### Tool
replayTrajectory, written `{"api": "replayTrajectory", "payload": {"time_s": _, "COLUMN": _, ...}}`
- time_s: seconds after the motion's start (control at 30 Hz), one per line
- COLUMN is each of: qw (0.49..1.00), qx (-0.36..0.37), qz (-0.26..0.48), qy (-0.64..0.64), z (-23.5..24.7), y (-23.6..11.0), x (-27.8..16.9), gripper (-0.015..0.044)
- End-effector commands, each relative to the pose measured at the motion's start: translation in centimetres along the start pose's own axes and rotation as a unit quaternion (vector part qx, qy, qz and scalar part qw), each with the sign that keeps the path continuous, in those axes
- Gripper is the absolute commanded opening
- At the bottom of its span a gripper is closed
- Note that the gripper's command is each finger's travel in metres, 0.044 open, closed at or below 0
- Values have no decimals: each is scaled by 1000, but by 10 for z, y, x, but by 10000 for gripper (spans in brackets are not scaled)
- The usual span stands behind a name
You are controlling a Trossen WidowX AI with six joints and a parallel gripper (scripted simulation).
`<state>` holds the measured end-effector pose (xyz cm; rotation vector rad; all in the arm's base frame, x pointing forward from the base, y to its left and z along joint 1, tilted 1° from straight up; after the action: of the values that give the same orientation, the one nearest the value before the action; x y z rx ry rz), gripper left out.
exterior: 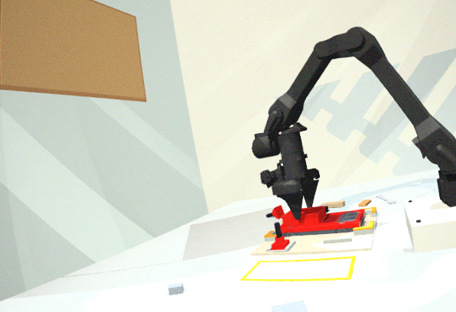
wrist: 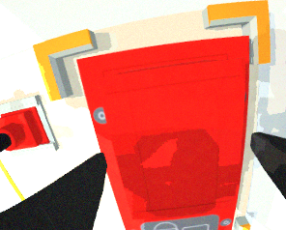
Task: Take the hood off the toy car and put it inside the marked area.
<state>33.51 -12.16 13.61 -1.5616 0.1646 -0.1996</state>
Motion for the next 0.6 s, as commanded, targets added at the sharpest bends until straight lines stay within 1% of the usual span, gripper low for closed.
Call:
{"api": "replayTrajectory", "payload": {"time_s": 0.0, "qw": 1000, "qx": 1, "qz": -1, "qy": -1, "z": 0, "y": 2, "x": 0, "gripper": 440}}
{"api": "replayTrajectory", "payload": {"time_s": 0.47, "qw": 1000, "qx": 1, "qz": -1, "qy": -1, "z": 0, "y": 9, "x": 0, "gripper": 440}}
{"api": "replayTrajectory", "payload": {"time_s": 0.57, "qw": 1000, "qx": 0, "qz": 0, "qy": 0, "z": 0, "y": 7, "x": 0, "gripper": 361}}
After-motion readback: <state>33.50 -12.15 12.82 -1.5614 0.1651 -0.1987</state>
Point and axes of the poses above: the point midway between the two fingers, 35 mm back from their tips, its own y axis out along the fingers, its own z axis across the jaws, x = y × z, the point moved 10 cm from there along -y, back along the fingers, and after that the axes turned 4 degrees about y, right-handed, at the moved point
